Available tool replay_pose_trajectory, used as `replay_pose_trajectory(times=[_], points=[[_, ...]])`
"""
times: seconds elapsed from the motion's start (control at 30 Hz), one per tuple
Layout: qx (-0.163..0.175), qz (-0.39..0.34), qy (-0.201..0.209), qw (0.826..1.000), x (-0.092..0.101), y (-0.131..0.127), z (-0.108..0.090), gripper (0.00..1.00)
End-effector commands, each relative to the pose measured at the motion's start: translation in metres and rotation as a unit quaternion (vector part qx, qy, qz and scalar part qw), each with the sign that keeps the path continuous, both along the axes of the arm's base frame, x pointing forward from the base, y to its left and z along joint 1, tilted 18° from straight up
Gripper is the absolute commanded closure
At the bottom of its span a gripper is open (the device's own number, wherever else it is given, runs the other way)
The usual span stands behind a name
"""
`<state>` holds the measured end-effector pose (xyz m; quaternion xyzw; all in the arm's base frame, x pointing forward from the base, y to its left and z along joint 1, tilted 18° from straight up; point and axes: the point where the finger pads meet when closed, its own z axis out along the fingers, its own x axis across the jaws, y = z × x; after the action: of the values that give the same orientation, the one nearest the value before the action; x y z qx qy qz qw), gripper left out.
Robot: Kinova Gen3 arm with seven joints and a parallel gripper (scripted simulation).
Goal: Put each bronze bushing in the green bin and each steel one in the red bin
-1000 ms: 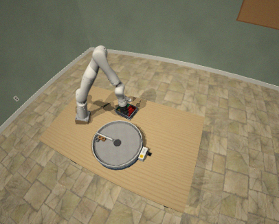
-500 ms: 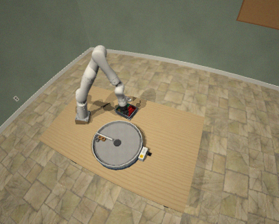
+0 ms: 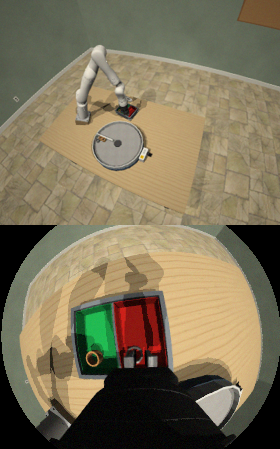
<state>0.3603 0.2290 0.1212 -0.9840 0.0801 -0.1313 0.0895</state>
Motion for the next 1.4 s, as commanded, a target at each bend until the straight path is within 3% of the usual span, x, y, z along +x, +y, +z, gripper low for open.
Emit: replay_pose_trajectory(times=[0.0,0.77,0.93,1.13,1.27,1.37], points=[[0.001,0.0,-0.001,1.0,0.0,0.0,0.001,0.58],[0.001,0.0,-0.001,1.0,-0.001,0.0,0.007,0.58],[0.001,0.0,-0.001,1.0,-0.015,-0.009,0.054,0.58],[0.001,0.0,-0.001,1.0,-0.018,-0.01,0.064,0.58],[0.001,0.0,-0.001,1.0,-0.029,-0.016,0.102,0.58],[0.001,0.0,-0.001,1.0,-0.029,-0.016,0.102,0.58]])
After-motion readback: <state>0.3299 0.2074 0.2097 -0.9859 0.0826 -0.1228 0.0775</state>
